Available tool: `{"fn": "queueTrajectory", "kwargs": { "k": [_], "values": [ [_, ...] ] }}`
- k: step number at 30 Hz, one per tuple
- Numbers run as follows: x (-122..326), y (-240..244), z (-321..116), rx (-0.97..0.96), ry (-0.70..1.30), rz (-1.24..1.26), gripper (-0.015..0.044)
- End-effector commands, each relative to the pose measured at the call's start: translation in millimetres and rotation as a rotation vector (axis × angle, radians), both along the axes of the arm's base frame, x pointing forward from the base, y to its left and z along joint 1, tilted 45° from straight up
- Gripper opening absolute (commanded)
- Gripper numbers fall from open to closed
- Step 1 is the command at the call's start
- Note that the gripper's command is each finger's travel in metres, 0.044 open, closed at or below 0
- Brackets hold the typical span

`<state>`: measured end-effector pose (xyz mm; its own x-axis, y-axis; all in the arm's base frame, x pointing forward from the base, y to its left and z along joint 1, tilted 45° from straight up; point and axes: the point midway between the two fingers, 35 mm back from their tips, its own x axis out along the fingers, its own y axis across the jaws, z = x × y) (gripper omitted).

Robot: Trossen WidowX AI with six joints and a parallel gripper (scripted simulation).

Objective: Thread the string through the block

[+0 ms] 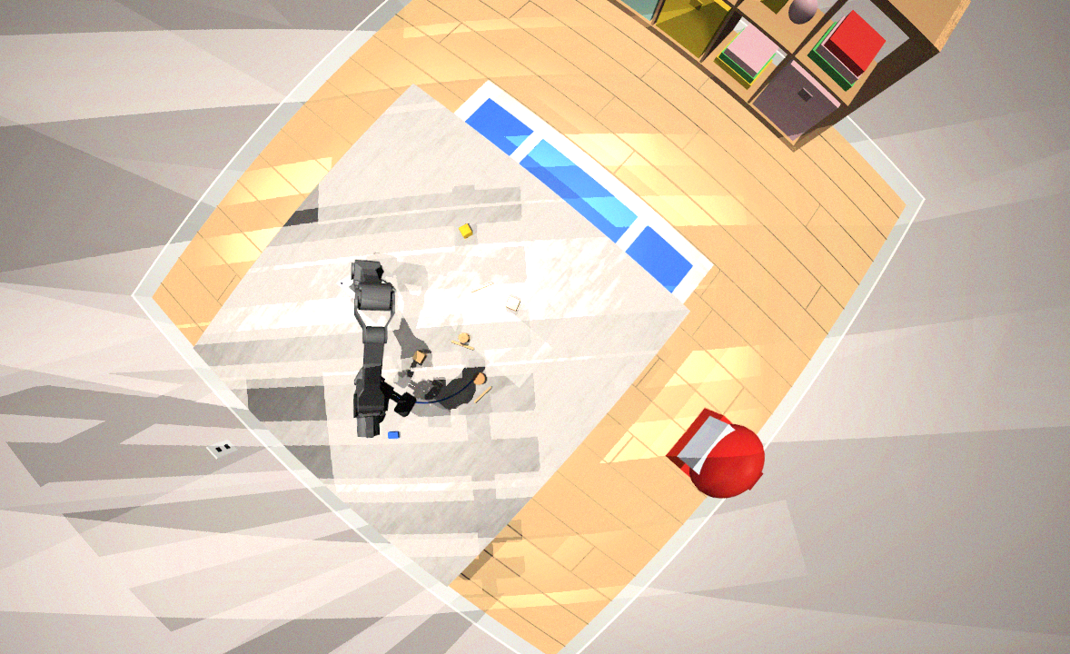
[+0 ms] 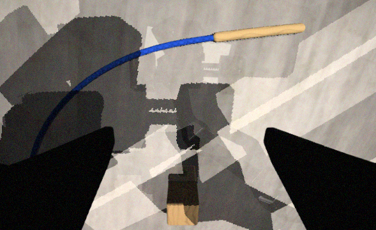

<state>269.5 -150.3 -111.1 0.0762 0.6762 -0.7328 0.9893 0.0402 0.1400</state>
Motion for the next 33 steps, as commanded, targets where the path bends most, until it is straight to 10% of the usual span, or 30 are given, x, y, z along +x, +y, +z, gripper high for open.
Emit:
{"fn": "queueTrajectory", "kwargs": {
  "k": [1, 9, 26, 33],
  "values": [
    [-13, -25, -36, 0.065, 0.650, -0.658, 0.0440],
    [-18, -35, -48, 0.093, 0.969, -0.996, 0.0440],
    [-19, -35, -49, 0.094, 0.975, -1.003, 0.0440],
    [-19, -35, -49, 0.094, 0.975, -1.003, 0.0256]
  ]
}}
